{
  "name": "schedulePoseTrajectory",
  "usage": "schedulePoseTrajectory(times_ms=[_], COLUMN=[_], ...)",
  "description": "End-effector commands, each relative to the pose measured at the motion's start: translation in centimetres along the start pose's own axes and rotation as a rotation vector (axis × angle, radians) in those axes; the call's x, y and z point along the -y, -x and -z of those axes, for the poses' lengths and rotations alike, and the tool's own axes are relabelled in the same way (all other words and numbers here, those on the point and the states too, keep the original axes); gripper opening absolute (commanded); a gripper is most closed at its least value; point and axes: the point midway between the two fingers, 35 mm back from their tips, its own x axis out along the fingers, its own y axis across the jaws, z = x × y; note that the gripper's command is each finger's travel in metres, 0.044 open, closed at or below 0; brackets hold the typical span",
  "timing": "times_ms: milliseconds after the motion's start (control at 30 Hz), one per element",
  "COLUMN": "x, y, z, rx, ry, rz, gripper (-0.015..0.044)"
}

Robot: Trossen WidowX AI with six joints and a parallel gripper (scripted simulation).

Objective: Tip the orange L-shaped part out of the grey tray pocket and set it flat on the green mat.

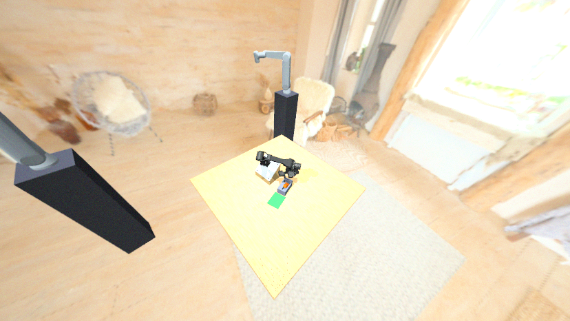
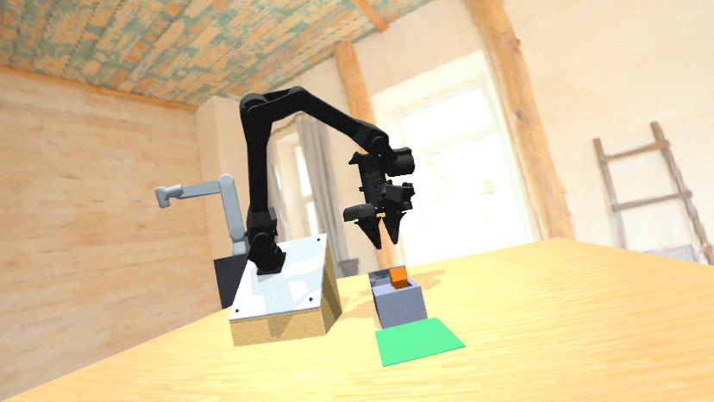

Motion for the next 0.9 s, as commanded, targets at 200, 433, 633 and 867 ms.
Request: schedulePoseTrajectory(times_ms=[200,433,633,867], x=[2.6,2.6,2.5,2.6], y=[0.3,0.3,-1.4,-2.8], z=[-3.3,-3.3,-3.3,-3.3], rx=[0.013,0.013,0.013,0.014], ry=[-0.772,-0.772,-0.772,-0.773], rz=[-0.001,-0.001,-0.001,0.000], gripper=[0.0280,0.0280,0.0280,0.0280])
